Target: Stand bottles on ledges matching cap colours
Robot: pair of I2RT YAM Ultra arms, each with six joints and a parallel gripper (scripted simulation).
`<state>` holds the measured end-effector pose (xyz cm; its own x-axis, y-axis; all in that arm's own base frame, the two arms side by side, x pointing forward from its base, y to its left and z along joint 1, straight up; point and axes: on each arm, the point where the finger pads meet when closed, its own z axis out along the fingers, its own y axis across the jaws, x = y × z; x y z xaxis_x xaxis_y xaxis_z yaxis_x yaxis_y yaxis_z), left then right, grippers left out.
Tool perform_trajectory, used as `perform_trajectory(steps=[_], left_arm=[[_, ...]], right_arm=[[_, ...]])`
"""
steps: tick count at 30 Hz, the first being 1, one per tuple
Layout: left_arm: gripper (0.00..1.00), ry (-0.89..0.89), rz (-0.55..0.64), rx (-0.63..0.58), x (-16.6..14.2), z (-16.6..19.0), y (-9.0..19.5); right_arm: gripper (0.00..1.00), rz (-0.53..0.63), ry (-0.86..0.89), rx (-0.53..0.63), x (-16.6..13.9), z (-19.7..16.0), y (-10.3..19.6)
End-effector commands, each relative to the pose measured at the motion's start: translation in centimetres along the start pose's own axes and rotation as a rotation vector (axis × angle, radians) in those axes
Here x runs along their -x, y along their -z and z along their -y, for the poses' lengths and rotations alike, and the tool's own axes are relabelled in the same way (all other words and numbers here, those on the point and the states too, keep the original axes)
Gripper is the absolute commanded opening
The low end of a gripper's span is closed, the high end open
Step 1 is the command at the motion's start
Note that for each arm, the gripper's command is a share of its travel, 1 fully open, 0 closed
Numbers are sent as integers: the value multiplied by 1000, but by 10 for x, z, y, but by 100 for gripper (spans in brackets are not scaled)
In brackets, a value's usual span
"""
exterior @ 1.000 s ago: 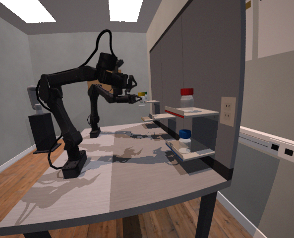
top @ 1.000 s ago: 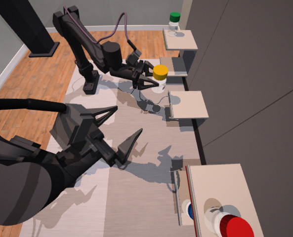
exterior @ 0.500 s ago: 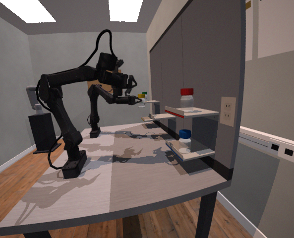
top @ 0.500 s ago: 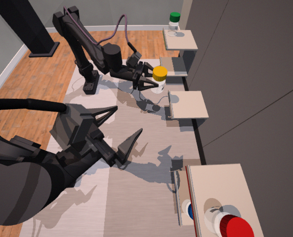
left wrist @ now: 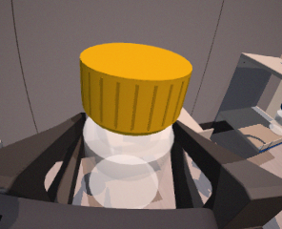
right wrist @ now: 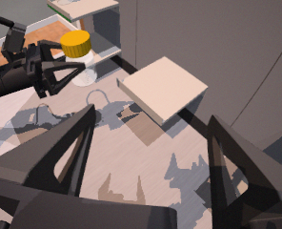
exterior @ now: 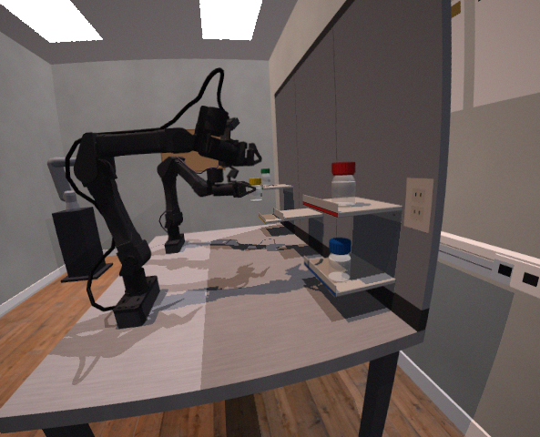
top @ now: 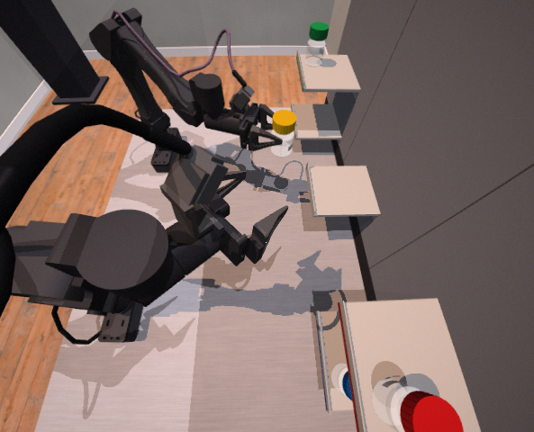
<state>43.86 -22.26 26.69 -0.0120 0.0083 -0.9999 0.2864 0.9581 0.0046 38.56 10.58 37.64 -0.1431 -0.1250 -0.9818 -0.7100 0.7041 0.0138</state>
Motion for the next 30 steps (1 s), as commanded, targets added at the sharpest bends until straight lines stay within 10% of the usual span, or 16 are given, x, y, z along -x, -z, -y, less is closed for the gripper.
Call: perform_trajectory(steps=[1,15,30], left_arm=[[52,17,129,-66,12,-39,15],[52,-8,69,-17,-75,-173,55],[52,-38,12,52,-94,-231,67]], right_arm=[[88,30,5,-137,9,11,-46],[88,52,-27,-56,-14,-147,-173],[88,33,-23,55,-40,-259,-196]])
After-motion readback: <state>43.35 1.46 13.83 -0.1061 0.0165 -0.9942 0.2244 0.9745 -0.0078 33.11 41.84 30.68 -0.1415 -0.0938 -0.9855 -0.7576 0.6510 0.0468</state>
